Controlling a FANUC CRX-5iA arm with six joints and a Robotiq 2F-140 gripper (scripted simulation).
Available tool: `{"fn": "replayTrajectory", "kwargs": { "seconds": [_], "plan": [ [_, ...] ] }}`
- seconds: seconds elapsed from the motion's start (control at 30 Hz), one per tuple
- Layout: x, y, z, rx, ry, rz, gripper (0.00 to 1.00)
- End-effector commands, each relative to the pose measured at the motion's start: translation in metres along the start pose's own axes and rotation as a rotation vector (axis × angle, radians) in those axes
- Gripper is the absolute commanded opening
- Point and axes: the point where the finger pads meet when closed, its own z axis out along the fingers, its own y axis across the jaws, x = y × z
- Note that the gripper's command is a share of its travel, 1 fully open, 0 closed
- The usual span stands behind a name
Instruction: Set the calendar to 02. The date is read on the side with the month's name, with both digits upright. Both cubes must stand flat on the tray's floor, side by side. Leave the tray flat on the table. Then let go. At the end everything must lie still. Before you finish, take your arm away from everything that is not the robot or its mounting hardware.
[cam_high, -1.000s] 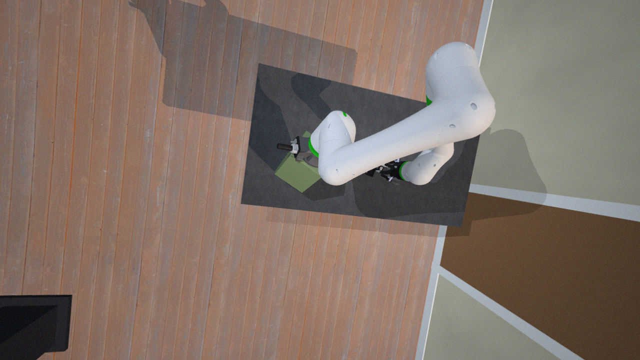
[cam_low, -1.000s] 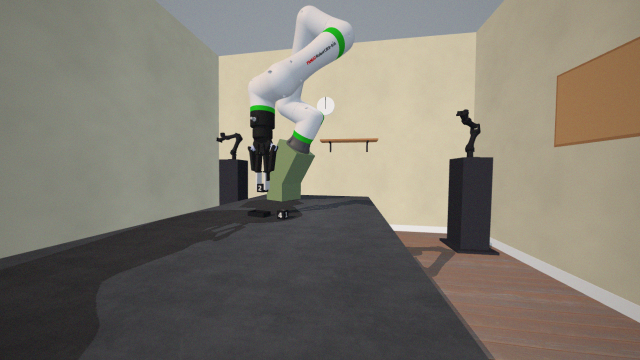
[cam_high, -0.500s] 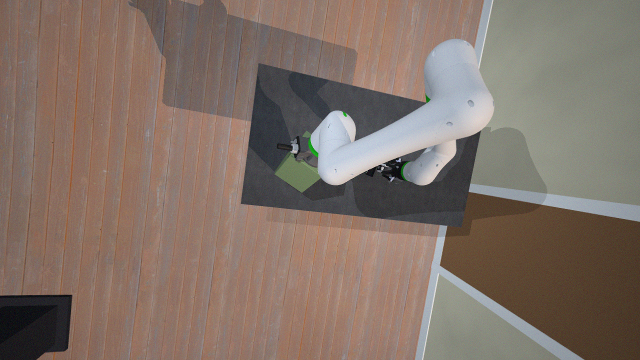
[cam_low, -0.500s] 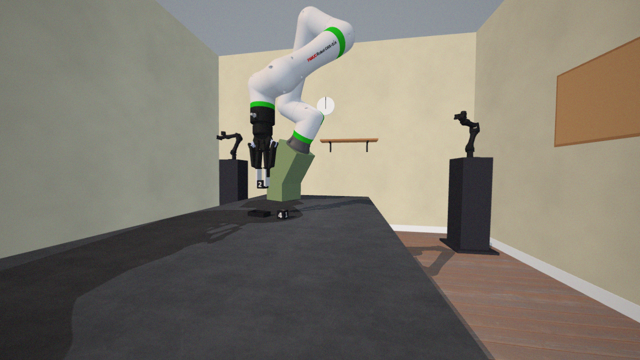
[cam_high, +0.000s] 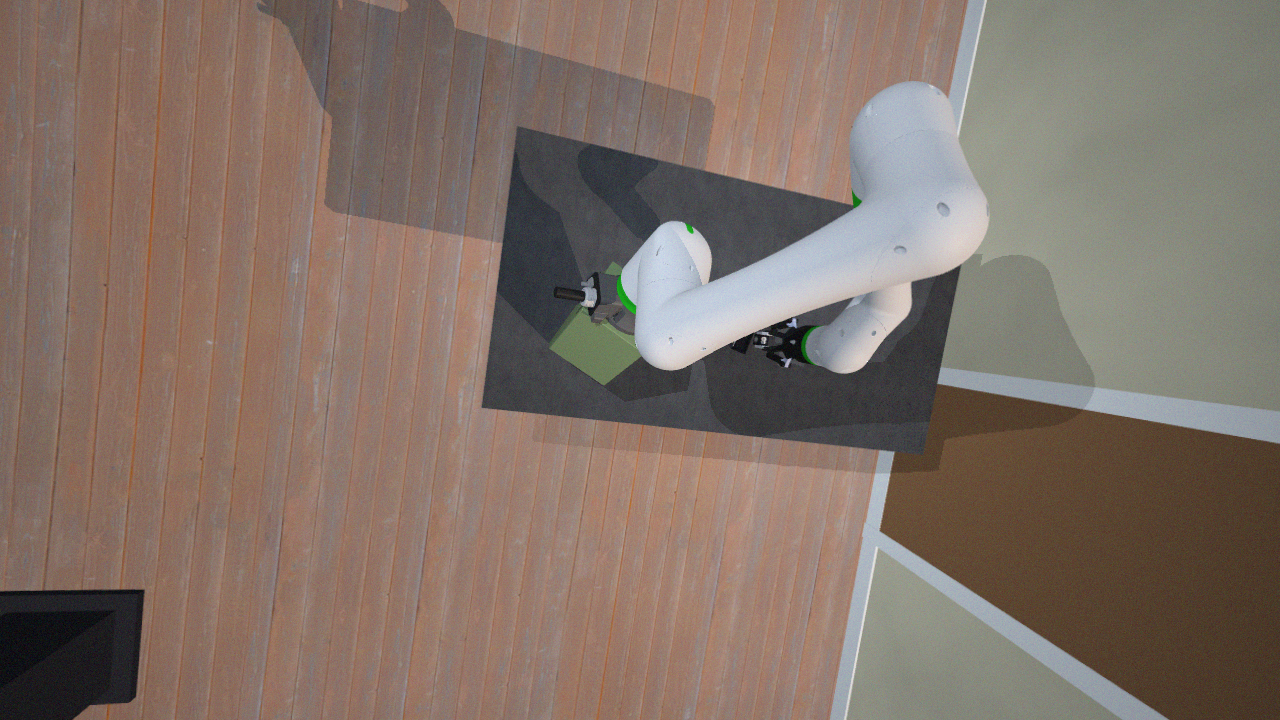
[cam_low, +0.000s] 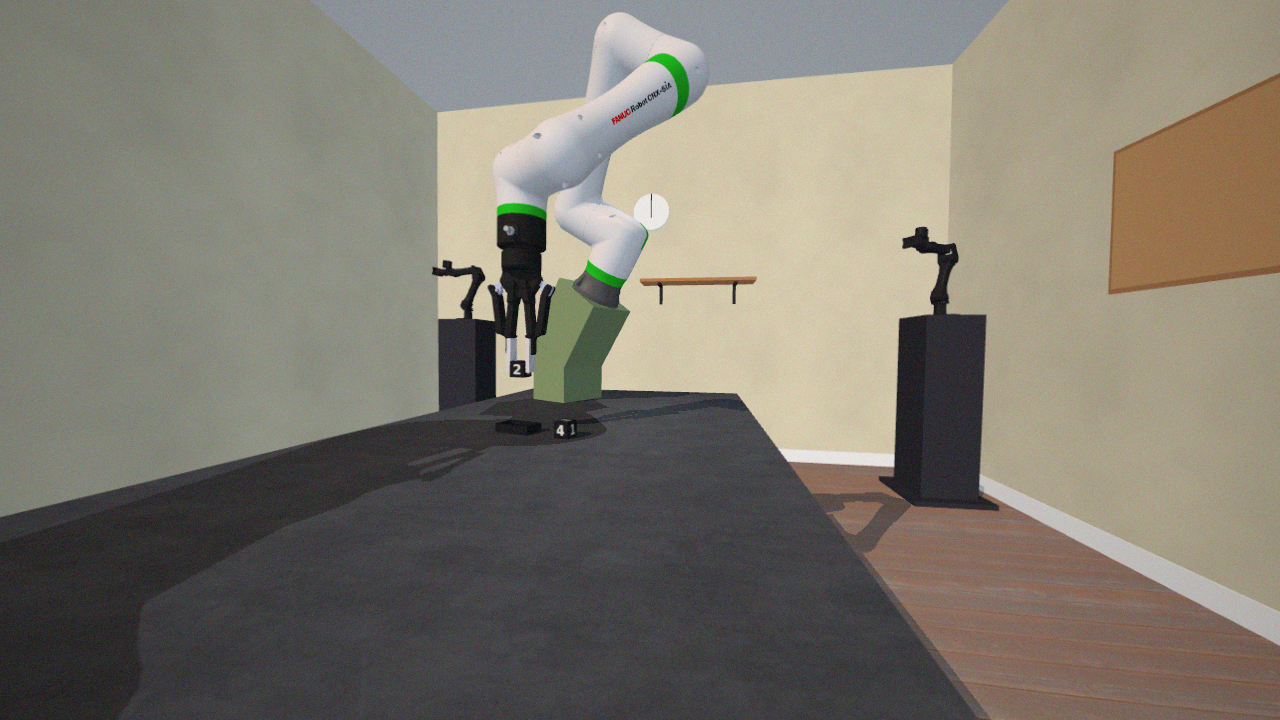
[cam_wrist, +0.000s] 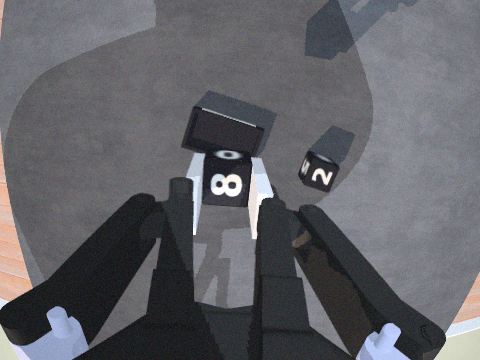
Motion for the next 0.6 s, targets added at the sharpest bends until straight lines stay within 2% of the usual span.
{"fn": "replayTrajectory", "kwargs": {
  "seconds": [0.0, 0.07, 0.13, 0.57],
  "plan": [
    [0.001, -0.007, 0.001, -0.009, -0.006, -0.170, 0.17],
    [0.001, -0.007, 0.001, -0.009, -0.006, -0.170, 0.17],
    [0.001, -0.012, 0.001, -0.008, -0.006, -0.299, 0.17],
    [0.004, -0.030, 0.003, -0.006, -0.007, -0.734, 0.17]
  ]
}}
